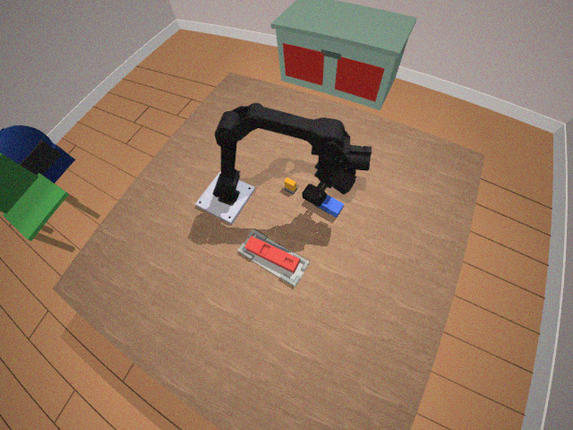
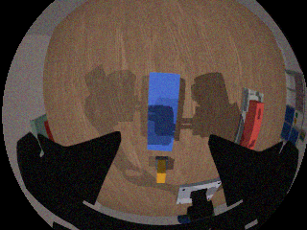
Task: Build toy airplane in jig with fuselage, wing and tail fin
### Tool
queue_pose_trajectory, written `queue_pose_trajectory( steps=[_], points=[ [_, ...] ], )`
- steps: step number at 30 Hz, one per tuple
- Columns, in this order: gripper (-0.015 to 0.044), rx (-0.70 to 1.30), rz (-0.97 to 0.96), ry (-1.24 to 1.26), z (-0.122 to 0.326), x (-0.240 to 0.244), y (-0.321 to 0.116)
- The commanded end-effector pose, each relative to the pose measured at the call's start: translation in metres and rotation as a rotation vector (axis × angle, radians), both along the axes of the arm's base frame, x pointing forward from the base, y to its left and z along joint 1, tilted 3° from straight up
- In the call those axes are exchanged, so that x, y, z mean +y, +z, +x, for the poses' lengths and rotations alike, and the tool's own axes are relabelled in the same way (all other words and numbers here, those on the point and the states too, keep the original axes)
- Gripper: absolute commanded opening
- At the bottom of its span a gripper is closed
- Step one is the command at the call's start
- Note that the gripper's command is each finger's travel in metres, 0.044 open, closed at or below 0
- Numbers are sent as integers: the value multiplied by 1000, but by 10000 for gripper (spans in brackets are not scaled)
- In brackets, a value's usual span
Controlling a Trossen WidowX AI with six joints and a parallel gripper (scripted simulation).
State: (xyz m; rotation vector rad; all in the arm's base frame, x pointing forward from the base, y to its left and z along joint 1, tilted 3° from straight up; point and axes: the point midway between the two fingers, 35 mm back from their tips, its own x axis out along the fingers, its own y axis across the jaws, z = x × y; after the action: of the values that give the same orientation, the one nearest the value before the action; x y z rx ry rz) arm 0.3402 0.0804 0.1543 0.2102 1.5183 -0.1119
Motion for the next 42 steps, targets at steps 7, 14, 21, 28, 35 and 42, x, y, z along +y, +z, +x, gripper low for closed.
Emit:
queue_pose_trajectory(
  steps=[7,14,21,28,35,42],
  points=[
    [440,0,0,-28,4,6,-34],
    [440,0,0,-28,4,6,-49],
    [440,0,0,-28,5,7,-58],
    [440,0,0,-28,6,8,-69],
    [440,0,0,-28,7,8,-81],
    [440,0,0,-28,6,9,-92]
  ],
)
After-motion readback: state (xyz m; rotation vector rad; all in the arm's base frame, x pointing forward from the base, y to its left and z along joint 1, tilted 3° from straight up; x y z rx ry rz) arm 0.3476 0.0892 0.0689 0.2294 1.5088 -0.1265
